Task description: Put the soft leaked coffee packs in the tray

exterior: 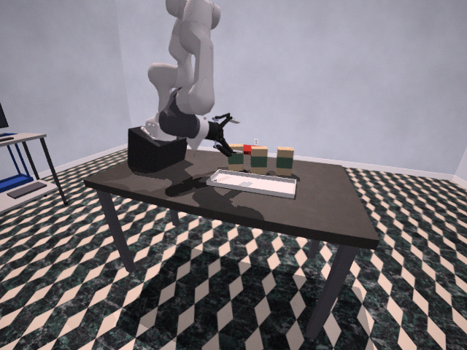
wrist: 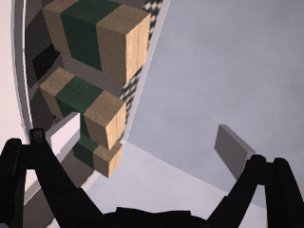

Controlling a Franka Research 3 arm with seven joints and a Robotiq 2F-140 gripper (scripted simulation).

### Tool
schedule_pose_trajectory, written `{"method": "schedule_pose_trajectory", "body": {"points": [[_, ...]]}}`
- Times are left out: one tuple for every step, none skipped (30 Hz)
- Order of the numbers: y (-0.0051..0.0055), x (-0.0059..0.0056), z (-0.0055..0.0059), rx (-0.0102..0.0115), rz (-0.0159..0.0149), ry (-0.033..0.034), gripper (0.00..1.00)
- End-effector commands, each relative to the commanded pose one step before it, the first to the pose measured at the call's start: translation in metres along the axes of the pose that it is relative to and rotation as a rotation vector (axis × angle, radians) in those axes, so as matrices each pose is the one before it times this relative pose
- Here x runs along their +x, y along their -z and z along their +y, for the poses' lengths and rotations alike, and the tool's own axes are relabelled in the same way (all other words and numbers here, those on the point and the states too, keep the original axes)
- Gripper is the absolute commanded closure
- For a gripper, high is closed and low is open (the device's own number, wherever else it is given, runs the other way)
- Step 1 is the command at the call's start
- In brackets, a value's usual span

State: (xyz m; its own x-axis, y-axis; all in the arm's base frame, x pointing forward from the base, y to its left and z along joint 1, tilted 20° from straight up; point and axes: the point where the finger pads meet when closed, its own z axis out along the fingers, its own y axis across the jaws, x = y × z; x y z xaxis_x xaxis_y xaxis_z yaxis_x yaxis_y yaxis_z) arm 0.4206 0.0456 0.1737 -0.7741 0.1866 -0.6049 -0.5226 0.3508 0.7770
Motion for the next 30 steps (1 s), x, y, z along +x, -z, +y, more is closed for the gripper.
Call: {"method": "schedule_pose_trajectory", "body": {"points": [[0.00002,-0.00005,0.00002,0.0,-0.00002,0.00012,0.0],[0.0,0.0,0.0,0.0,0.0,0.0,0.0],[0.0,0.0,0.0,0.0,0.0,0.0,0.0],[0.0,0.0,0.0,0.0,0.0,0.0,0.0],[0.0,0.0,0.0,0.0,0.0,0.0,0.0],[0.0,0.0,0.0,0.0,0.0,0.0,0.0],[0.0,0.0,0.0,0.0,0.0,0.0,0.0],[0.0,0.0,0.0,0.0,0.0,0.0,0.0],[0.0,0.0,0.0,0.0,0.0,0.0,0.0],[0.0,0.0,0.0,0.0,0.0,0.0,0.0],[0.0,0.0,0.0,0.0,0.0,0.0,0.0],[0.0,0.0,0.0,0.0,0.0,0.0,0.0],[0.0,0.0,0.0,0.0,0.0,0.0,0.0],[0.0,0.0,0.0,0.0,0.0,0.0,0.0],[0.0,0.0,0.0,0.0,0.0,0.0,0.0],[0.0,0.0,0.0,0.0,0.0,0.0,0.0],[0.0,0.0,0.0,0.0,0.0,0.0,0.0],[-0.00001,0.0,0.00001,-0.00004,0.00016,0.00016,0.0],[-0.00005,-0.00003,0.00007,-0.00027,0.00106,0.00108,0.0],[-0.00013,-0.00007,0.00018,-0.00071,0.00279,0.00283,0.0],[-0.00024,-0.00013,0.00034,-0.00135,0.00526,0.00533,0.0],[-0.00038,-0.00021,0.00054,-0.00214,0.00839,0.00851,0.0],[-0.00053,-0.00031,0.00076,-0.00309,0.01209,0.01228,0.0],[-0.00068,-0.00044,0.001,-0.00416,0.01629,0.01655,0.0],[-0.00081,-0.00059,0.00124,-0.00533,0.0209,0.02127,0.0],[-0.0009,-0.00078,0.00146,-0.00658,0.02585,0.02636,0.0],[-0.00094,-0.00101,0.00165,-0.00789,0.03106,0.03174,0.0],[-0.00089,-0.00128,0.00179,-0.00923,0.03646,0.03735,0.0],[-0.00065,-0.00138,0.0016,-0.00909,0.03608,0.03705,0.0],[-0.00008,-0.00024,0.00024,-0.00148,0.00589,0.00606,0.0]]}}
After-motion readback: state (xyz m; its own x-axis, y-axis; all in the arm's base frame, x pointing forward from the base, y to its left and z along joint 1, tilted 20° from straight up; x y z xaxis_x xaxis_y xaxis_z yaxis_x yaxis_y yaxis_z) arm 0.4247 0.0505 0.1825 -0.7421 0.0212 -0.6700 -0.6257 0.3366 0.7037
